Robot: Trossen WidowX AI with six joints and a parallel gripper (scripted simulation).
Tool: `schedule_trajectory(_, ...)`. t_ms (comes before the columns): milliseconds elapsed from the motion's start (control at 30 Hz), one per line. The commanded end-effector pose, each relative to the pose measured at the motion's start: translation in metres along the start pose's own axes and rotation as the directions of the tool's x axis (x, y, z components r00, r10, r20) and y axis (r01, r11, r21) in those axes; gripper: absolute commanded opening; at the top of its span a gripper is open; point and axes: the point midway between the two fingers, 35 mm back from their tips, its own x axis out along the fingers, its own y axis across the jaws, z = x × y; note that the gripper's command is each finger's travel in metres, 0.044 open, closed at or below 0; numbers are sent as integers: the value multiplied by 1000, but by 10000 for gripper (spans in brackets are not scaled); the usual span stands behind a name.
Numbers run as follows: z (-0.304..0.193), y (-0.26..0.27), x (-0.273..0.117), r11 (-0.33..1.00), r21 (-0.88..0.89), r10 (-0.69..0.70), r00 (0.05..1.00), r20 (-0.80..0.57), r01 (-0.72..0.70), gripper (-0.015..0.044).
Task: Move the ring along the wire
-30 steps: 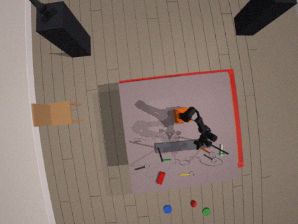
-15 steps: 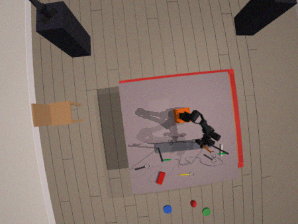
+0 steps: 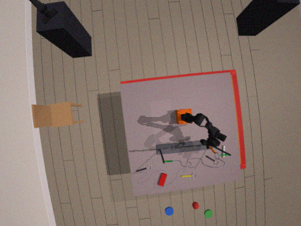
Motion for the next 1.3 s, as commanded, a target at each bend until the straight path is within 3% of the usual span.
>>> schedule_trajectory(0, 2, 9, -2, 999, 39, 19, 1000, -3, -19, -150)
schedule_trajectory(1267, 6, 53, -9, 995, 91, 44, 999, -4, -43, -150)
